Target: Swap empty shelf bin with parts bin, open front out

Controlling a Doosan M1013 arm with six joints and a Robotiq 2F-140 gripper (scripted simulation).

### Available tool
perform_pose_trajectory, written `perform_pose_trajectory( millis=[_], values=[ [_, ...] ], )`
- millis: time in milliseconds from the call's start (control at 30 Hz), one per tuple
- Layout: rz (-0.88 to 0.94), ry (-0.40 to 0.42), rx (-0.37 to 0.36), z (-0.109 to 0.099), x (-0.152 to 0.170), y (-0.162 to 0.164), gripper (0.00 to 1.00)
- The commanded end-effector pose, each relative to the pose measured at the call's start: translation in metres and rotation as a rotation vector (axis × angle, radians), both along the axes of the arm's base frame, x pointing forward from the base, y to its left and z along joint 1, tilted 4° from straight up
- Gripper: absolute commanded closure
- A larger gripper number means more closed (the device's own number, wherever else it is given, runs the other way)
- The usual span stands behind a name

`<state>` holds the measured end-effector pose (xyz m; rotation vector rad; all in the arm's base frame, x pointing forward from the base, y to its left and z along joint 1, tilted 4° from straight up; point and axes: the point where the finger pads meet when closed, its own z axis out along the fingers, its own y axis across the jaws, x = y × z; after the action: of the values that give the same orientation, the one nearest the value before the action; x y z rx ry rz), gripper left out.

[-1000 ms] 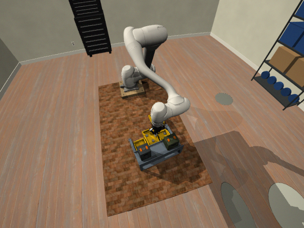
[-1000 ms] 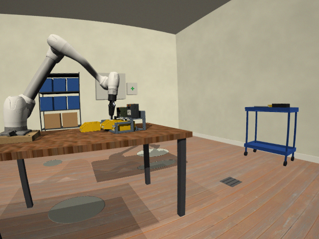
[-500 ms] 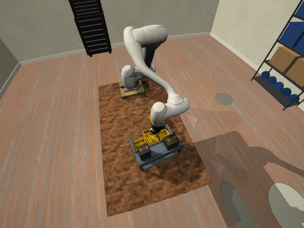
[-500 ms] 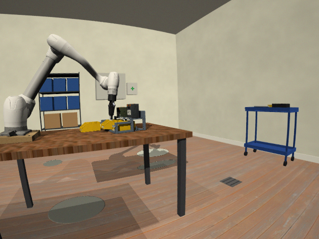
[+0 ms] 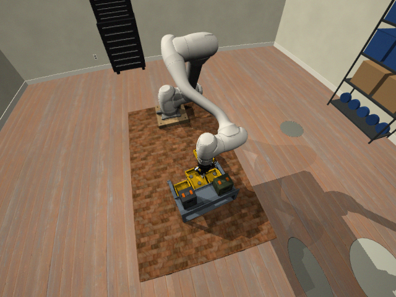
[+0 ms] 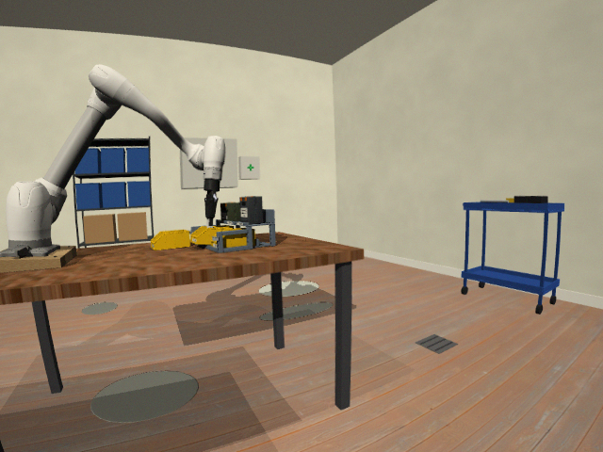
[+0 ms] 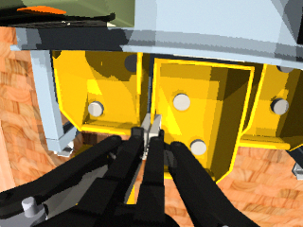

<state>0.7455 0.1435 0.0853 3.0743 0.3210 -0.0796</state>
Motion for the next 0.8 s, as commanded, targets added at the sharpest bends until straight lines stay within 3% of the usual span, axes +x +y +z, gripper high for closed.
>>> perform_pose_trajectory(
  millis=[0,267,300,767],
  values=[
    [-0.001,0.0,-0.001,-0.0012,-0.0023,-0.0017,0.9],
    [-0.001,0.0,-0.001,-0.0012,-0.0023,-0.0017,0.9],
    [-0.001,0.0,-0.001,-0.0012,-0.0023,-0.0017,0.85],
    [-0.001,0.0,-0.001,-0.0012,-0.0023,-0.0017,0.85]
  ],
)
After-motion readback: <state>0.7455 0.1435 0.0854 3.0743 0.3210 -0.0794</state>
